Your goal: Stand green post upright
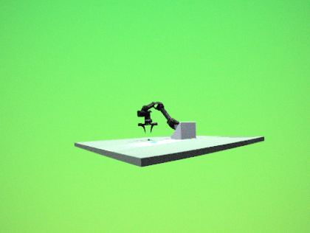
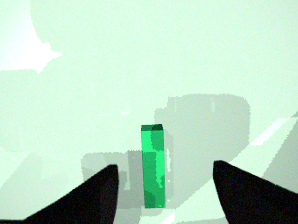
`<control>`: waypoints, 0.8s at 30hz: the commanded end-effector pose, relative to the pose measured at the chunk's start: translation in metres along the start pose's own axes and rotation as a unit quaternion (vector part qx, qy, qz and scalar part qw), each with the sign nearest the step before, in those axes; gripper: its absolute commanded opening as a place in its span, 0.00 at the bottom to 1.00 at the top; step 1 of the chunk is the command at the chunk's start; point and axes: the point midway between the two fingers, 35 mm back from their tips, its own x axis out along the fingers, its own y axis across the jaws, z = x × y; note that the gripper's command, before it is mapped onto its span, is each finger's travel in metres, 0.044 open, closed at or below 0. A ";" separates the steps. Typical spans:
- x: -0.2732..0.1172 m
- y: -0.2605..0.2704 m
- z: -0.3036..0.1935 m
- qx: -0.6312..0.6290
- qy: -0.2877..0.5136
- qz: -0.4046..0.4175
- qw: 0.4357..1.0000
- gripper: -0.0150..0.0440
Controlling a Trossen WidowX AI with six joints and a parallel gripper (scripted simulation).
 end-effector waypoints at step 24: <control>0.062 0.005 -0.010 -0.005 0.013 -0.002 1.000 0.29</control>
